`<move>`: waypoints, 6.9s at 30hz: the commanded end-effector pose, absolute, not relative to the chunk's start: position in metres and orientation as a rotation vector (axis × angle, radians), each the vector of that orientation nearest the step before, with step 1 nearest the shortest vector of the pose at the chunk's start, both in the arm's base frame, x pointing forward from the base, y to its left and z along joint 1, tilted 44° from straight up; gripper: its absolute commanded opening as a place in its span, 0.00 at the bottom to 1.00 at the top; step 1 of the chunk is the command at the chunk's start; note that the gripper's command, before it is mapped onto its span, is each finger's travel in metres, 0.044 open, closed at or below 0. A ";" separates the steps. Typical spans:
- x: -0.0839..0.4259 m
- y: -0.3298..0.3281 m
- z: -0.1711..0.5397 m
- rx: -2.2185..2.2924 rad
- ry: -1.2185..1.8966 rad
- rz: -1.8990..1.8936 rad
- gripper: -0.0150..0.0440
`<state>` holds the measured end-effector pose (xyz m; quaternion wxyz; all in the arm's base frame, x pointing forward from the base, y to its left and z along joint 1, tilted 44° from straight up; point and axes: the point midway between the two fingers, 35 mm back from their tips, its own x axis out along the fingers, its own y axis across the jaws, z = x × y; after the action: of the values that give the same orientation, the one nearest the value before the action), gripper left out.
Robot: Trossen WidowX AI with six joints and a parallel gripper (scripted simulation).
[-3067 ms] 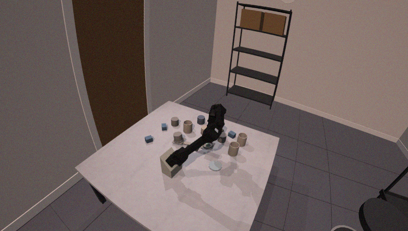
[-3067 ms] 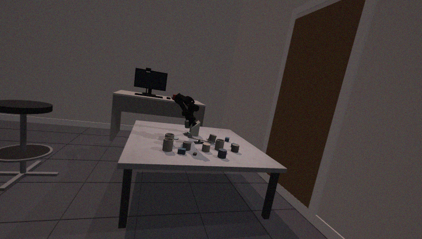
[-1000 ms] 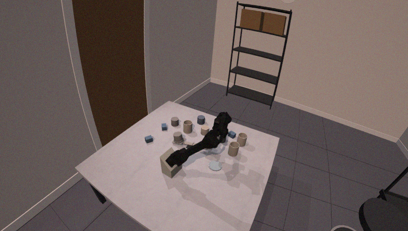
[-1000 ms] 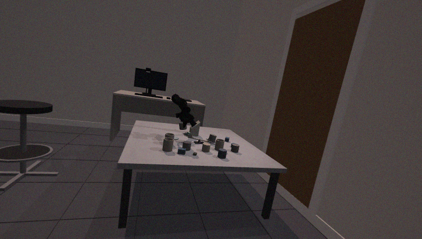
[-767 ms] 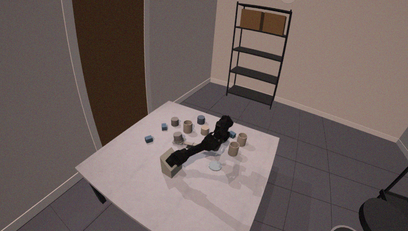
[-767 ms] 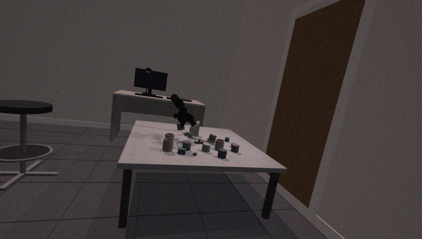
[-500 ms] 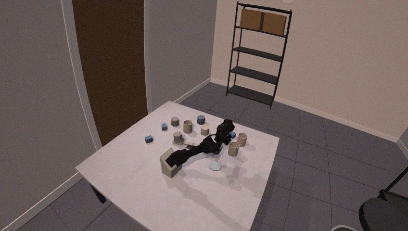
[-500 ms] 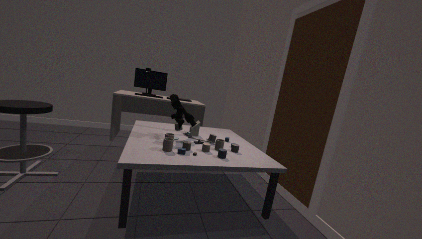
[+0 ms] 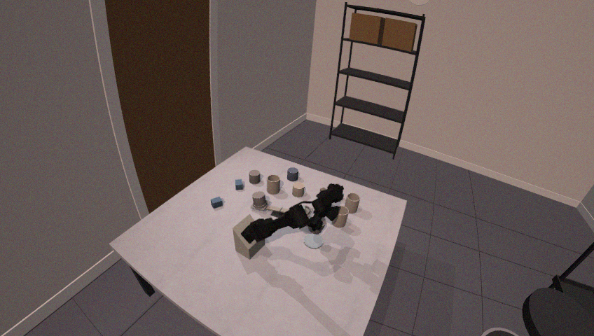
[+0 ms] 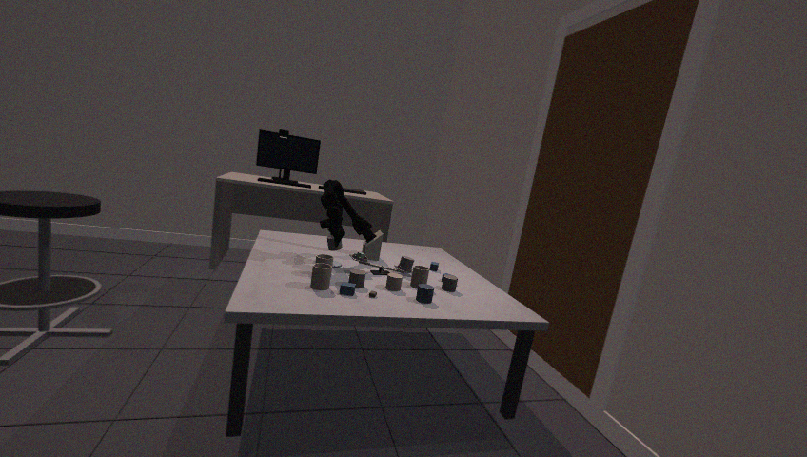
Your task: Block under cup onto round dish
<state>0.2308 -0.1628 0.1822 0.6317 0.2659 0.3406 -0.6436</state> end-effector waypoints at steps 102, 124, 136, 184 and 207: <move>0.123 -0.206 0.192 0.537 0.716 -1.482 1.00; 0.256 -0.153 0.163 0.462 0.859 -1.300 0.69; 0.317 -0.081 0.122 0.276 0.995 -1.269 0.69; 0.327 -0.093 0.071 0.207 1.014 -1.261 0.49; 0.333 -0.039 0.125 0.210 1.019 -1.258 0.25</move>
<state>0.3321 -0.0538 0.1118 0.6838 0.0911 0.4555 -0.5627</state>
